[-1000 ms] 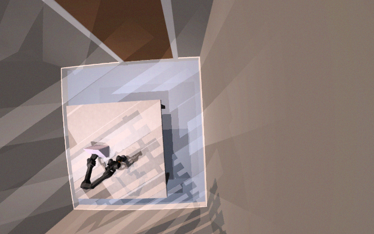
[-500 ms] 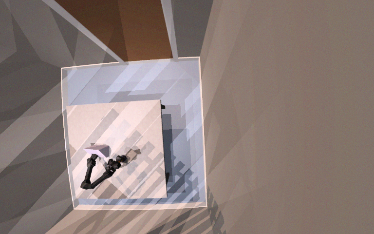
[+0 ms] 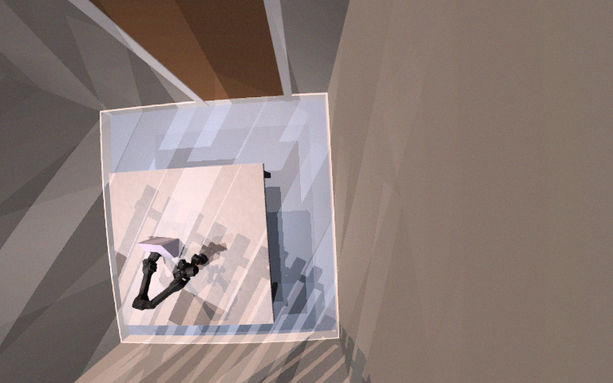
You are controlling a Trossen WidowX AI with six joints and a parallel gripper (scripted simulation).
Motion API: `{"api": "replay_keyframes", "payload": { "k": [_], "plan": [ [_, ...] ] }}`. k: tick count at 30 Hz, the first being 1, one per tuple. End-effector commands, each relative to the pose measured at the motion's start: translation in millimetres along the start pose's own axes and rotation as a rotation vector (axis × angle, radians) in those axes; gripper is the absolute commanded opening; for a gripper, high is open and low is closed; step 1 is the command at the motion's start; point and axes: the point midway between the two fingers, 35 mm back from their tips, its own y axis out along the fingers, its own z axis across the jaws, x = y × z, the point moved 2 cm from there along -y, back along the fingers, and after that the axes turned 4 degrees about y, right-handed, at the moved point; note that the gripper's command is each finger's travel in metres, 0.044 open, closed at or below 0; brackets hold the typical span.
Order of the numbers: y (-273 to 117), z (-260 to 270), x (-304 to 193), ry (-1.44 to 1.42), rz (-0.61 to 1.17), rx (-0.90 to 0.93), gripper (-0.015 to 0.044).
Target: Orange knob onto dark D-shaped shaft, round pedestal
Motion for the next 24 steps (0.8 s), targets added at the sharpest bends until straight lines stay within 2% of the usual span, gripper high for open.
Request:
{"api": "replay_keyframes", "payload": {
  "k": [1, 16, 24],
  "plan": [
    [3.7, 1.5, -1.1, -0.027, 0.003, 0.005, 0.0],
    [5.4, 0.7, -0.3, -0.058, 0.0, 0.001, 0.0],
    [5.4, 0.7, -0.3, -0.058, 0.0, 0.001, 0.021]
  ]
}}
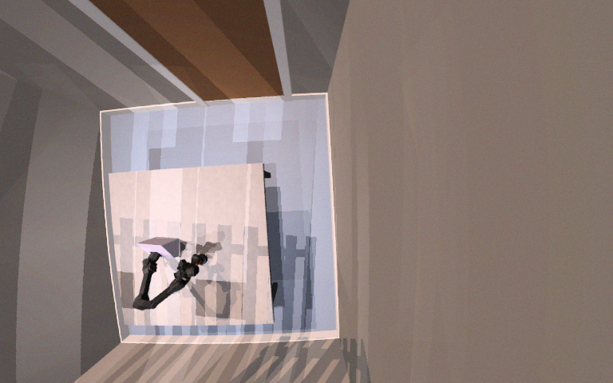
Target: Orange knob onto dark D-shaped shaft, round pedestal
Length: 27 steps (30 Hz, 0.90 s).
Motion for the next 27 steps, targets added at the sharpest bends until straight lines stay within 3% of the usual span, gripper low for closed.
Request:
{"api": "replay_keyframes", "payload": {
  "k": [1, 9, 17, 23, 27],
  "plan": [
    [0, 0, 0, 0.005, 0.0, 0.0, 0.0236],
    [0, 0, 0, 0.005, 0.0, 0.0, 0.044],
    [-3, 0, 0, 0.005, 0.0, -0.001, 0.044],
    [-85, -2, -1, -0.001, -0.003, -0.005, 0.044],
    [-96, -3, -1, -0.001, -0.002, -0.004, 0.044]
  ]
}}
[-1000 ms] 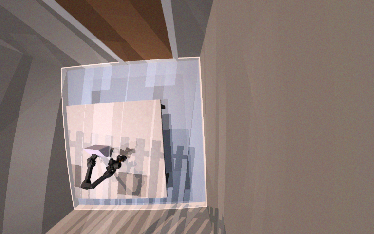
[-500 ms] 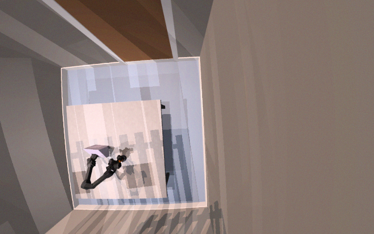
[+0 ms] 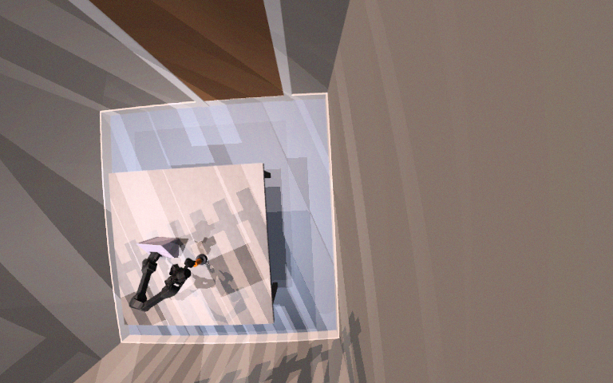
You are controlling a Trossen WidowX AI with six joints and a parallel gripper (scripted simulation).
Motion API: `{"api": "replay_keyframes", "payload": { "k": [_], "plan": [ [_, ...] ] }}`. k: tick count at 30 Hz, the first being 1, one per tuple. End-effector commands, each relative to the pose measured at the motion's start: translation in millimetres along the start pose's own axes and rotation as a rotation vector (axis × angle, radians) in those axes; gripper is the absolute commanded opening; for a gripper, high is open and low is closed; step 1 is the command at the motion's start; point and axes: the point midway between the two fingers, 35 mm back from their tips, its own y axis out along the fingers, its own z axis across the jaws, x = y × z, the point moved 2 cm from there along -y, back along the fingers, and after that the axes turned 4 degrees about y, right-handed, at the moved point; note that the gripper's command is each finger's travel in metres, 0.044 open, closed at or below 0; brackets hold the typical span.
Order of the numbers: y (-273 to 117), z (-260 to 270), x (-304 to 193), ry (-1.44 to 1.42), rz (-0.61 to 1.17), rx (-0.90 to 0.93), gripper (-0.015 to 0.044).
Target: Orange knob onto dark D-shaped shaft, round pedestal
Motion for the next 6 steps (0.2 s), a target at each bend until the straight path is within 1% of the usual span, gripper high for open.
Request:
{"api": "replay_keyframes", "payload": {
  "k": [1, 6],
  "plan": [
    [-12.7, 0.0, -0.7, 0.004, -0.012, 0.011, 0.044],
    [-12.7, 0.0, -0.7, 0.004, -0.012, 0.011, 0.044]
  ]
}}
